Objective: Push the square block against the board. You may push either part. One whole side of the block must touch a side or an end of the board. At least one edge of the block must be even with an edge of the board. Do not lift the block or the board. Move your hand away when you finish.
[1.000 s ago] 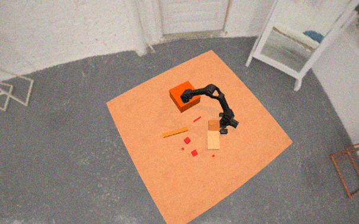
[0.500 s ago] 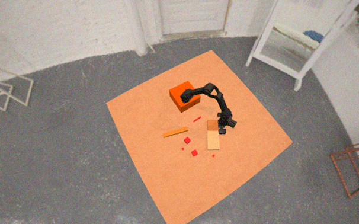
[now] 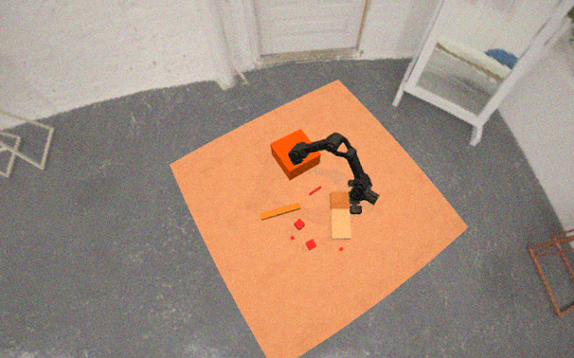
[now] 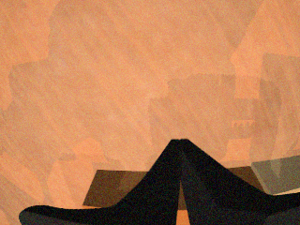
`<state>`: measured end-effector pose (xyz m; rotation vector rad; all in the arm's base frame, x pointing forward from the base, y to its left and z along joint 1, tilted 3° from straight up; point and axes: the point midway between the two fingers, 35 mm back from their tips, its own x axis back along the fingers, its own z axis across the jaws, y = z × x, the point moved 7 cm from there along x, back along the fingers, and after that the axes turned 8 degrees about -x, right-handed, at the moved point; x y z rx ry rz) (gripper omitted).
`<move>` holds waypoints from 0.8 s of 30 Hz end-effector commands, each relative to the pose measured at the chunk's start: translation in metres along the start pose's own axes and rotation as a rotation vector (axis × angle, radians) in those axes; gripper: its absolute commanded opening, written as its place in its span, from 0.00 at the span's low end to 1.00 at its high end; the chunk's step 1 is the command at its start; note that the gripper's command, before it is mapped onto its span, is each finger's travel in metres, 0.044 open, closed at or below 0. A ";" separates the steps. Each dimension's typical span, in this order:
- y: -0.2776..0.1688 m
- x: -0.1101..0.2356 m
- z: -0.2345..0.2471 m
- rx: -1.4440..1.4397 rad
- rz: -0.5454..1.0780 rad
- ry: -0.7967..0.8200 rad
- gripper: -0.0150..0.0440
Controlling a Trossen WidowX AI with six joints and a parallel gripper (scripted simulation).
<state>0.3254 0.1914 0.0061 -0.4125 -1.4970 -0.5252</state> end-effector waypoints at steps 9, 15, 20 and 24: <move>0.019 -0.001 0.002 -0.005 0.003 -0.002 0.25; 0.029 -0.001 0.003 -0.005 0.002 -0.001 0.25; 0.037 -0.001 0.005 -0.005 0.001 -0.001 0.25; 0.036 0.013 0.004 -0.001 -0.004 0.000 0.25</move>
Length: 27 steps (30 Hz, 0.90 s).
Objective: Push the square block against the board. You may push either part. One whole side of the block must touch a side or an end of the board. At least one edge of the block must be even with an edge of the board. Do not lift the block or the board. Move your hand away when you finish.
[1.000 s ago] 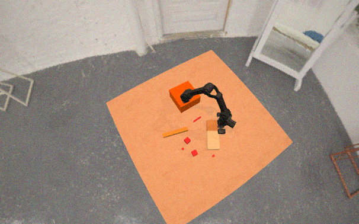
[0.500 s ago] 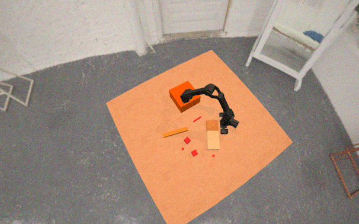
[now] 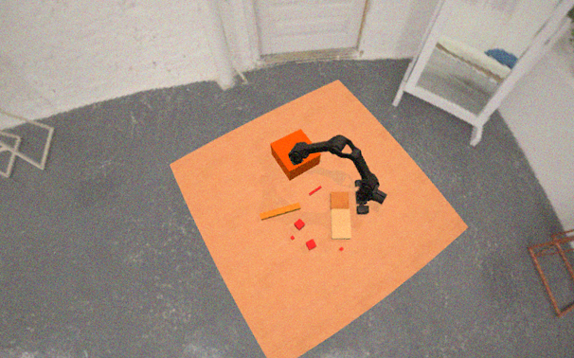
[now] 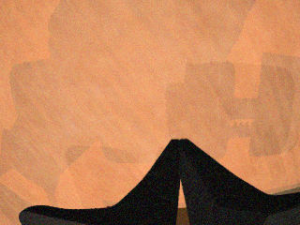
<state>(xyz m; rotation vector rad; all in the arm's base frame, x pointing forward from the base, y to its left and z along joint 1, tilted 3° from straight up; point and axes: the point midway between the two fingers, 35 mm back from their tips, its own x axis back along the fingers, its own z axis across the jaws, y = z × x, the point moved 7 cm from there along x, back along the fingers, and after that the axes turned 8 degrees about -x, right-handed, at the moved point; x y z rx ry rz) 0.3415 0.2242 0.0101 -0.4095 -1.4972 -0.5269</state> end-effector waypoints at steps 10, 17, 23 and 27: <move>0.001 0.049 -0.001 -0.014 -0.003 -0.002 0.25; -0.013 0.051 0.008 -0.233 0.000 -0.001 0.25; -0.027 0.053 0.016 -0.442 0.002 -0.001 0.25; -0.037 0.053 0.022 -0.580 0.003 -0.001 0.25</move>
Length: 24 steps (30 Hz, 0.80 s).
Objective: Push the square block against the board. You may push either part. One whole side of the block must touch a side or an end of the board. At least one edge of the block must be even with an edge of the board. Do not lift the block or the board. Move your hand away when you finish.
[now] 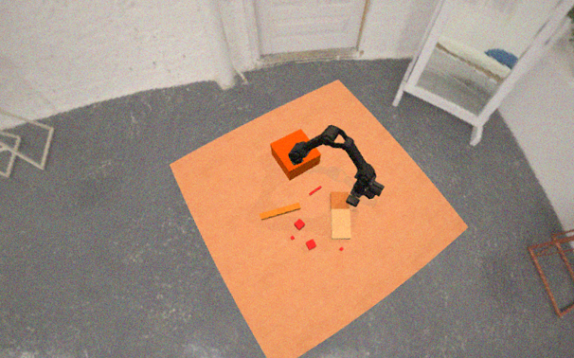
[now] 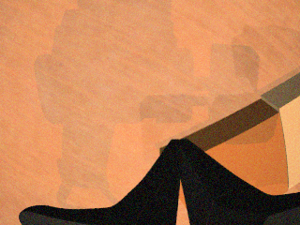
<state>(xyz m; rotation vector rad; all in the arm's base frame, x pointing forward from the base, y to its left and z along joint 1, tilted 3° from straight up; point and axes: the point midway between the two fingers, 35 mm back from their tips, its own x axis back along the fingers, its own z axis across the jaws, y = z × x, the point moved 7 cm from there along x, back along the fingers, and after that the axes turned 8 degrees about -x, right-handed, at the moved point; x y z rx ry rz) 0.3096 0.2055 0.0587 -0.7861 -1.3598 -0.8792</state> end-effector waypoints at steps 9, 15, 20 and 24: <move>-0.035 0.004 0.001 -0.415 -0.004 0.000 0.25; -0.053 0.003 0.001 -0.624 -0.002 -0.001 0.25; -0.069 0.002 0.001 -0.797 0.000 -0.002 0.25; -0.081 0.001 0.000 -0.936 0.001 -0.003 0.25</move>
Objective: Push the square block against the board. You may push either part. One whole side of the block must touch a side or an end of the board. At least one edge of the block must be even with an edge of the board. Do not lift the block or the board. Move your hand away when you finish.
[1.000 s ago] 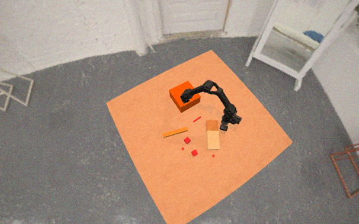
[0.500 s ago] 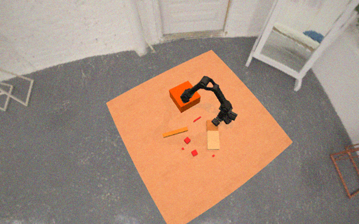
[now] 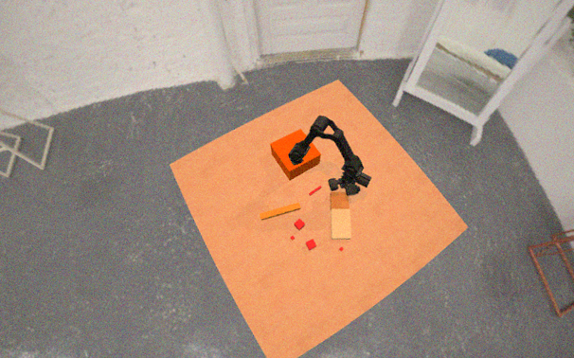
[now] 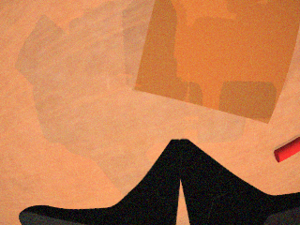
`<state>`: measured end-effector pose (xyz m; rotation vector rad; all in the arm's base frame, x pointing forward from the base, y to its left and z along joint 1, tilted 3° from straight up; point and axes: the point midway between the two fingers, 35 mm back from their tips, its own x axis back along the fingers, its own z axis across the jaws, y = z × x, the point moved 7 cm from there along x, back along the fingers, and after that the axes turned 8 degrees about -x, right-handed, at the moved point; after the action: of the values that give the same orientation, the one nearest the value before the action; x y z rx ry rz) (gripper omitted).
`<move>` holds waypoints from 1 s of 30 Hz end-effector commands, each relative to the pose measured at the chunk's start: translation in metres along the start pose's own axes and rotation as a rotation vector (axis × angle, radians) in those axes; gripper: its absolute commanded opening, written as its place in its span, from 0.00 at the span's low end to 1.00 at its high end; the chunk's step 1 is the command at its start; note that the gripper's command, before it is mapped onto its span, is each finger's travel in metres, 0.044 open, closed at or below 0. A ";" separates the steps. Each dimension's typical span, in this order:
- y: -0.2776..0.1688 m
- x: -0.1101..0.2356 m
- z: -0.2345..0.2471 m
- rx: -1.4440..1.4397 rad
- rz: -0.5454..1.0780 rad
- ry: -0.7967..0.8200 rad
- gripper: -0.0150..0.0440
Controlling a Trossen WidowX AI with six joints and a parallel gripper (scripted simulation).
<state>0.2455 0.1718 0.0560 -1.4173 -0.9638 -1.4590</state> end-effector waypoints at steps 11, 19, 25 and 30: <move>-0.015 -0.002 -0.018 -0.260 -0.006 0.005 0.25; -0.016 -0.055 -0.019 -0.271 -0.005 0.005 0.25; -0.013 -0.055 -0.019 -0.271 -0.006 0.005 0.25; -0.007 -0.055 -0.019 -0.271 -0.006 0.005 0.25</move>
<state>0.2279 0.1611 0.0023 -1.6023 -0.7829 -1.6482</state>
